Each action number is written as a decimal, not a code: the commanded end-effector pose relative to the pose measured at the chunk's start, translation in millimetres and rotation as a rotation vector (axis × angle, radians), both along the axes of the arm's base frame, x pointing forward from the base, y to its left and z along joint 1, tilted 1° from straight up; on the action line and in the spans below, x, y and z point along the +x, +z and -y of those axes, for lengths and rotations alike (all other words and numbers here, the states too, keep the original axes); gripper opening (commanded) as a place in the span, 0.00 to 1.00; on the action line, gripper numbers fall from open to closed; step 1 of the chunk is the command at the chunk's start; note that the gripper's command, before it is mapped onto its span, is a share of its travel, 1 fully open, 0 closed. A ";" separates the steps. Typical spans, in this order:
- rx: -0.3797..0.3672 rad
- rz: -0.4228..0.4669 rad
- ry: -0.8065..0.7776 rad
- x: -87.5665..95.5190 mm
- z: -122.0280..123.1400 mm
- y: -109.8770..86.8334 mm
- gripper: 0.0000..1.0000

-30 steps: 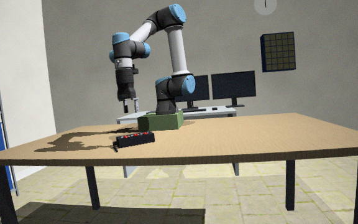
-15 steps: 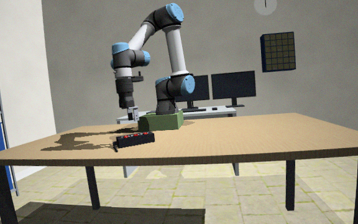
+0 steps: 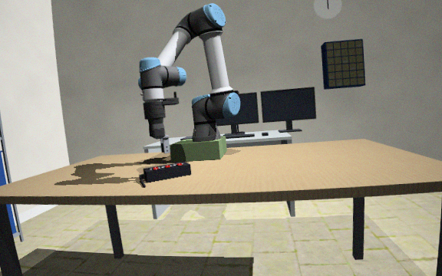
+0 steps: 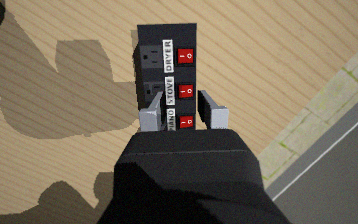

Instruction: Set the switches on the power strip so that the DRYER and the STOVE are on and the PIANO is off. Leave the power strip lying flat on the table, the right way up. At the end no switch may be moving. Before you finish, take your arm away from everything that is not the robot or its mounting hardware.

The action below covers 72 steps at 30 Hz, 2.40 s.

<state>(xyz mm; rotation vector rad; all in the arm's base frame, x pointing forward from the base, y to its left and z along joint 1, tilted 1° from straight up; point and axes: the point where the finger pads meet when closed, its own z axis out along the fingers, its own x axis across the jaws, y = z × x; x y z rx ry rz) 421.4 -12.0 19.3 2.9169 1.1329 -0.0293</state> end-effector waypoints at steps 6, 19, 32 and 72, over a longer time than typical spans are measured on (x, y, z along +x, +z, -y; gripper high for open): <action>-0.002 0.002 -0.009 0.4 0.1 0.0 0.00; -0.002 0.002 -0.009 0.4 0.1 0.0 0.00; -0.002 0.002 -0.009 0.4 0.1 0.0 0.00; -0.002 0.002 -0.009 0.1 0.4 -33.4 0.00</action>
